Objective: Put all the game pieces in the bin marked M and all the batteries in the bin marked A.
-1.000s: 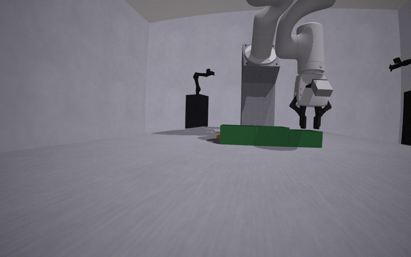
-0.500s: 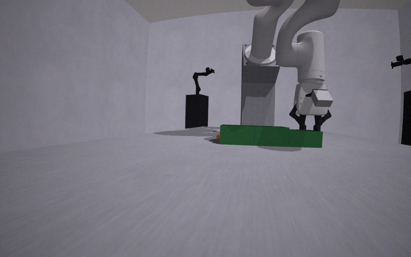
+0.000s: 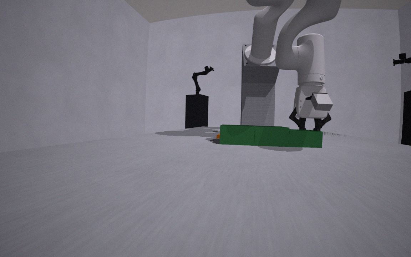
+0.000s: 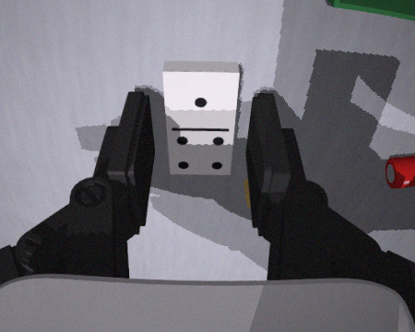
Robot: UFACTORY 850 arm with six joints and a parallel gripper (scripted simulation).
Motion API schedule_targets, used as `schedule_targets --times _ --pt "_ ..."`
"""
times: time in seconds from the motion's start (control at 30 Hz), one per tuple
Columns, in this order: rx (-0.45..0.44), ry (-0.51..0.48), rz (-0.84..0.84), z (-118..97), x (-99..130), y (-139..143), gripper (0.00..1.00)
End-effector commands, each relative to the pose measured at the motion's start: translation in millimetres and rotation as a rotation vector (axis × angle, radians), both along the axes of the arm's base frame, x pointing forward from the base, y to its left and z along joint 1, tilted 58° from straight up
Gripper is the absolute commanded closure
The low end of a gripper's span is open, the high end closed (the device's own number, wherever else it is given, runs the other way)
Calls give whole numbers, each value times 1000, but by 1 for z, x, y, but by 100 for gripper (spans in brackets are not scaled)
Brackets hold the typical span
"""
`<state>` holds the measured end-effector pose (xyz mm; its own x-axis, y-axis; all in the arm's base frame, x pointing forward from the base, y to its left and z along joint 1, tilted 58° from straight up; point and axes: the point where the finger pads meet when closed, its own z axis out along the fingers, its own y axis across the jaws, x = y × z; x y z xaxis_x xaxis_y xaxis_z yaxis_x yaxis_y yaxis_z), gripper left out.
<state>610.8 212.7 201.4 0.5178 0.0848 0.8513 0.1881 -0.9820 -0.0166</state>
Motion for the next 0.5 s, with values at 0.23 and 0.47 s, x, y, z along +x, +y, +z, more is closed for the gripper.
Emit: schedule_targets --times 0.23,0.47 --pt "0 0 0 0 0 0 100" --pt "0 0 0 0 0 0 100"
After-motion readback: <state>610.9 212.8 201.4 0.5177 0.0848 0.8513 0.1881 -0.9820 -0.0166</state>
